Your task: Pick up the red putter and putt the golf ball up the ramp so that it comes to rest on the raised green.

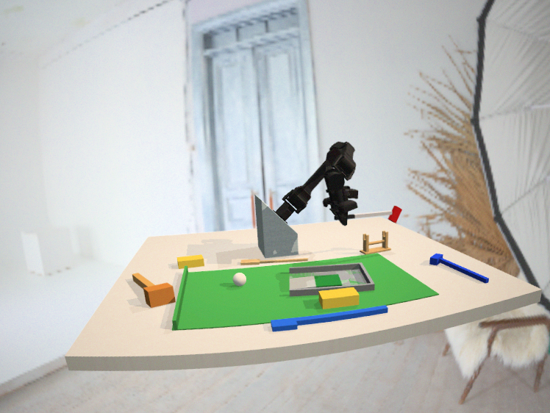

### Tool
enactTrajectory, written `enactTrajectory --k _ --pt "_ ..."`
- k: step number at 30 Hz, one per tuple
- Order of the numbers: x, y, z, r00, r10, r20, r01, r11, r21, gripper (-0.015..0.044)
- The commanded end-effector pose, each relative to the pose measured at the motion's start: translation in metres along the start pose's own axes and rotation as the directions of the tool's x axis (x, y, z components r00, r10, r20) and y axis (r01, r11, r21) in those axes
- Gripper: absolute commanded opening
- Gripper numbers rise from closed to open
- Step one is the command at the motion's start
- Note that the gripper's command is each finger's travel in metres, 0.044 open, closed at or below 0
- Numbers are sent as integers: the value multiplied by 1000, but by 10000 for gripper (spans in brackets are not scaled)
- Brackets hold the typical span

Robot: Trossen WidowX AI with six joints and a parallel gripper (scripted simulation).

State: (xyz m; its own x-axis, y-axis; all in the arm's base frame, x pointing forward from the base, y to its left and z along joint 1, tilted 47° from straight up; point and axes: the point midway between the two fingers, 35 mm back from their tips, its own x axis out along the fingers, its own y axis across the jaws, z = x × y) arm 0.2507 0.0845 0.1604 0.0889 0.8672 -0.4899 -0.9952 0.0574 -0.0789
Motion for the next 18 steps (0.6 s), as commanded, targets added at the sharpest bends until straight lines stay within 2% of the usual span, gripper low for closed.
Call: enactTrajectory --k 1,9,18 --pt "-4 -5 -12 1000 -16 -21 17 998 58 0" --pt "-20 -23 -50 995 -48 -84 67 968 241 0" --pt "-46 -39 -105 985 -75 -157 140 877 460 0"
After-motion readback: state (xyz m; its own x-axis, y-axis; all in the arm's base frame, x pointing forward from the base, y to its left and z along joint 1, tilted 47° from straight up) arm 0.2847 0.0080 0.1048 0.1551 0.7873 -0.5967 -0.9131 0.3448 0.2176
